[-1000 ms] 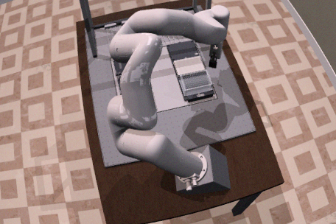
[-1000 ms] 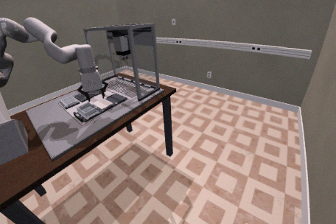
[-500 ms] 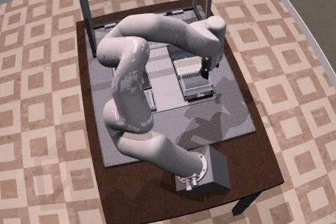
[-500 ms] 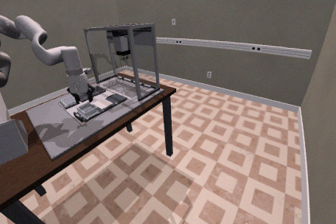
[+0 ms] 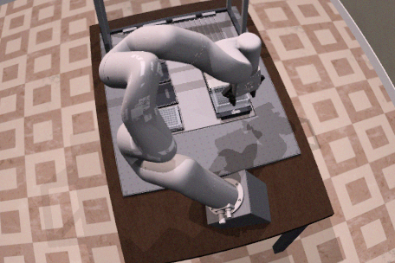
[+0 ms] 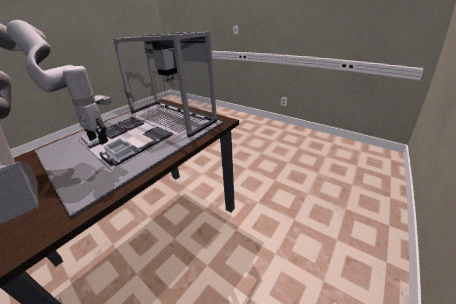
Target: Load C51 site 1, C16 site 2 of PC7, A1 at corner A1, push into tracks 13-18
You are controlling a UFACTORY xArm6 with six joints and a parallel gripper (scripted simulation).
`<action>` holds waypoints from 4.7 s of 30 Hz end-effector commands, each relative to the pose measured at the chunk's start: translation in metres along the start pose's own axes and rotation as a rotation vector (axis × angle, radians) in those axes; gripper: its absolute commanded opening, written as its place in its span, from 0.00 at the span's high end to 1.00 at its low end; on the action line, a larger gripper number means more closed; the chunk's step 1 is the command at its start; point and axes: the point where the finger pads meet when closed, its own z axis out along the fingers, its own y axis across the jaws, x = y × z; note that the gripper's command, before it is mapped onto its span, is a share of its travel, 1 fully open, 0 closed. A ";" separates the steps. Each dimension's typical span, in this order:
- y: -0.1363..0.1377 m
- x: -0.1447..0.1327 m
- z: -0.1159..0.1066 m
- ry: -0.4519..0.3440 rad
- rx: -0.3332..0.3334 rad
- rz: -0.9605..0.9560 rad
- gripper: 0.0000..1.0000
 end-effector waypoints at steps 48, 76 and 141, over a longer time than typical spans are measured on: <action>-0.018 -0.018 0.041 0.000 -0.008 0.212 0.18; -0.018 -0.018 0.085 0.000 -0.008 0.212 0.18; -0.015 -0.008 0.105 0.000 -0.008 0.212 0.18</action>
